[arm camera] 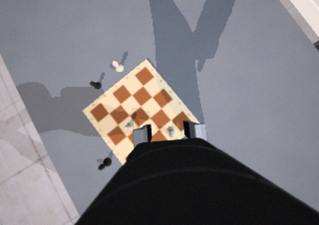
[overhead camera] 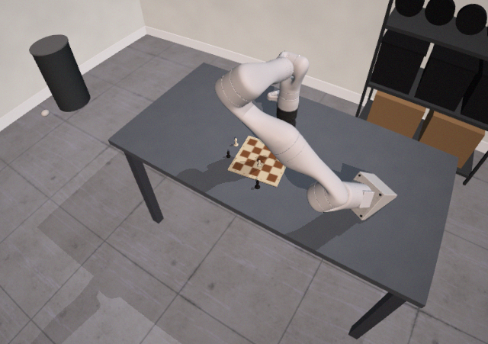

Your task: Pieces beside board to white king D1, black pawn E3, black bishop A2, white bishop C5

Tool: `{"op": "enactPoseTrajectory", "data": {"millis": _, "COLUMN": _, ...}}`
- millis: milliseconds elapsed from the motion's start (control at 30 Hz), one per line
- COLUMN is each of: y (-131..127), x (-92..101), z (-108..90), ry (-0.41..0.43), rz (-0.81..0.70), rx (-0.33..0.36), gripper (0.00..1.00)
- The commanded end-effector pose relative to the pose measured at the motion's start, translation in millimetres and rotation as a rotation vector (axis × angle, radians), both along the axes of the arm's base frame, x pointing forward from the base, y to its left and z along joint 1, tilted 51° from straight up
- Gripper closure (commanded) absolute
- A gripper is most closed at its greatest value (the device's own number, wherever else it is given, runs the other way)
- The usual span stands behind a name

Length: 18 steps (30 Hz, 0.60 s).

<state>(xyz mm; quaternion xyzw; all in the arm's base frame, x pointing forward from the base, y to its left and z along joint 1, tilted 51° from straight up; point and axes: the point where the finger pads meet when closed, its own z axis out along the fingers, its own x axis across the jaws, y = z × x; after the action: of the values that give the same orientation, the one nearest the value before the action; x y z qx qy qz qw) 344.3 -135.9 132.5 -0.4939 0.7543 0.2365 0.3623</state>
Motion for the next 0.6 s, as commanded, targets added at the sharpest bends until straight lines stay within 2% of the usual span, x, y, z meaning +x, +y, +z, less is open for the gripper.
{"op": "enactPoseTrajectory", "data": {"millis": 0, "y": -2.4, "x": 3.9, "z": 2.9, "ry": -0.05, "rz": 0.042, "rx": -0.029, "gripper": 0.0}}
{"op": "enactPoseTrajectory", "data": {"millis": 133, "y": -2.5, "x": 10.4, "z": 6.4, "ry": -0.112, "rz": 0.096, "rx": -0.059, "gripper": 0.0}}
{"op": "enactPoseTrajectory", "data": {"millis": 233, "y": -0.7, "x": 10.8, "z": 7.2, "ry": -0.127, "rz": 0.109, "rx": -0.063, "gripper": 0.0}}
{"op": "enactPoseTrajectory", "data": {"millis": 567, "y": -0.9, "x": 31.6, "z": 19.2, "ry": -0.332, "rz": 0.285, "rx": -0.165, "gripper": 0.0}}
